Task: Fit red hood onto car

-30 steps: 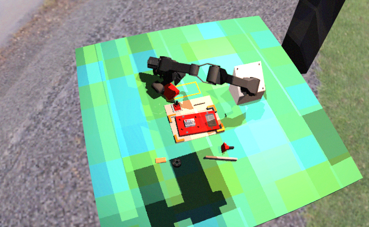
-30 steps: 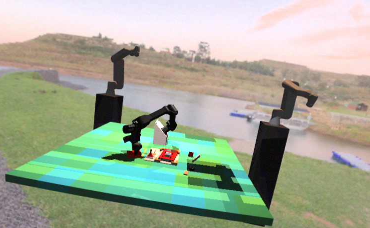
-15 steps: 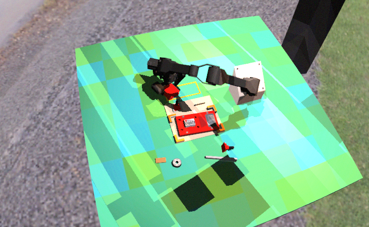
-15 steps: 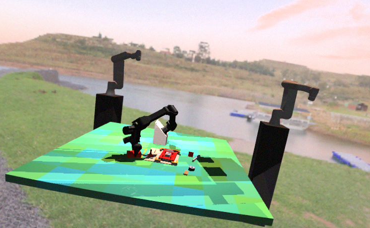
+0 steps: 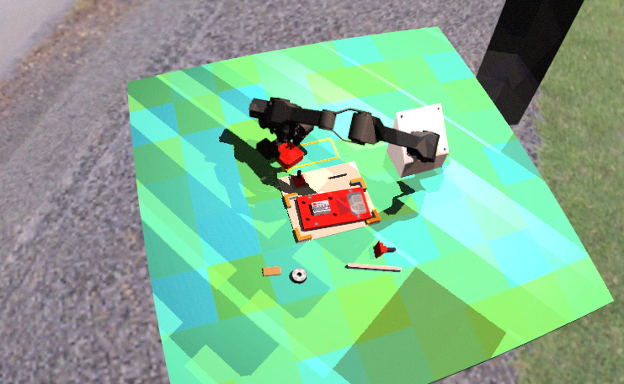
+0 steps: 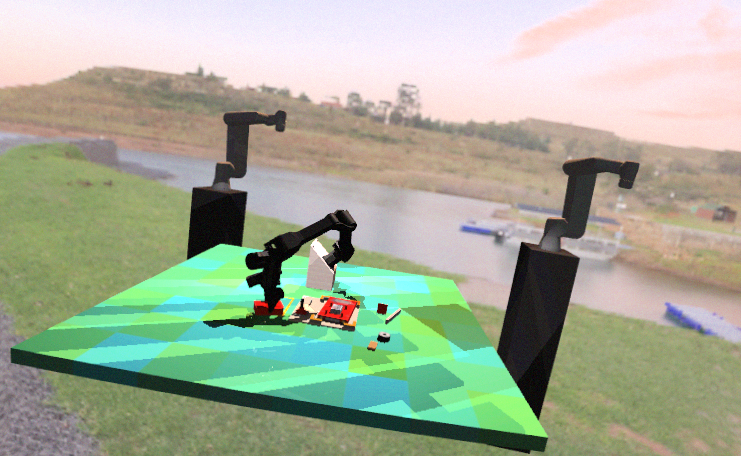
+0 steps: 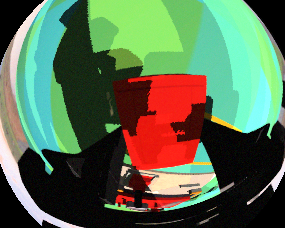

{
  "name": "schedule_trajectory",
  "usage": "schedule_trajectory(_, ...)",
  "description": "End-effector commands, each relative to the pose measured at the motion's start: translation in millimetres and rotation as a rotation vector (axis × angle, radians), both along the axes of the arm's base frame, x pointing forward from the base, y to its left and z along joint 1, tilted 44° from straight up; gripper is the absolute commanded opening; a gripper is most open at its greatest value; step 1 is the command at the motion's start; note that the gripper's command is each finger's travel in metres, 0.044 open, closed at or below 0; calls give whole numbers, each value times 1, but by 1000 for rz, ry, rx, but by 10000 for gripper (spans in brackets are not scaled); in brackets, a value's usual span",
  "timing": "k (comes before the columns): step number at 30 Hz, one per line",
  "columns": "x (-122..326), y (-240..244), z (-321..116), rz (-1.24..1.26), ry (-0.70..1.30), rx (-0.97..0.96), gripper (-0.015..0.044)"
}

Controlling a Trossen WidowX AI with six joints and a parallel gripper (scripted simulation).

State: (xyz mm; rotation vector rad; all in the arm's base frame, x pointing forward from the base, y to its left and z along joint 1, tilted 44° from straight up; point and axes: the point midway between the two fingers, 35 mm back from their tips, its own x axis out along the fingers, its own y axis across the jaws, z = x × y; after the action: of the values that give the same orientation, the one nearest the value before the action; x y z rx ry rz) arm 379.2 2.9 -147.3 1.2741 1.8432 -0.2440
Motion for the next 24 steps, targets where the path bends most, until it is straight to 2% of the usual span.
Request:
schedule_trajectory(1,0,0,1,0,0,0,242)
schedule_trajectory(10,2,-11,12,0,0,-1,6)
schedule_trajectory(24,7,-44,46,0,0,-3,0)
